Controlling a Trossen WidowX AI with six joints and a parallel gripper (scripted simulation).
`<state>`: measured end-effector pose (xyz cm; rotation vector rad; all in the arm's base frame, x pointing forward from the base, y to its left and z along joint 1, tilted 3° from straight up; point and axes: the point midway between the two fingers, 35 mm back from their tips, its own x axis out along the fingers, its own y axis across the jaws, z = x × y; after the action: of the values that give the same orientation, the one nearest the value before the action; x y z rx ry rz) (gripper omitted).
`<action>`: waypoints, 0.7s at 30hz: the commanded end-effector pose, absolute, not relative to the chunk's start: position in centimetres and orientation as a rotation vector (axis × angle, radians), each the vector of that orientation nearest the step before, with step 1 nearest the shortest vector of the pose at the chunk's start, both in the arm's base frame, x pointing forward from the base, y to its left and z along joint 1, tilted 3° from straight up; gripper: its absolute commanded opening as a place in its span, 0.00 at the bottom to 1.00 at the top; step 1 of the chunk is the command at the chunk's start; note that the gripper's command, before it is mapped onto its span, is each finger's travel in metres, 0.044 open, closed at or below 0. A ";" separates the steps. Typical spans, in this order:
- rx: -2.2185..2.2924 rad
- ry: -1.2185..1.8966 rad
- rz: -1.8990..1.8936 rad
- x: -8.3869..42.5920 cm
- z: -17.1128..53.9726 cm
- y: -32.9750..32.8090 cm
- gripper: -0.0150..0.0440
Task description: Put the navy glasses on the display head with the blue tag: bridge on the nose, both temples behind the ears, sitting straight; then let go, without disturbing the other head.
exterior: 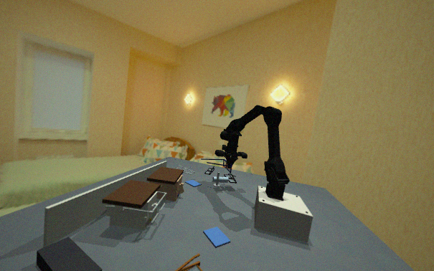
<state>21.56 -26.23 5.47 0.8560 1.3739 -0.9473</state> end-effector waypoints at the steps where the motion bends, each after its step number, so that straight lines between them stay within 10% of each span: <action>1: 0.851 1.376 -0.948 22.0 5.5 -27.1 0.25; 21: 0.851 1.376 -0.948 21.8 -0.5 -27.5 0.25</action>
<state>21.69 -27.15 -0.57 0.8606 1.3866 -0.9463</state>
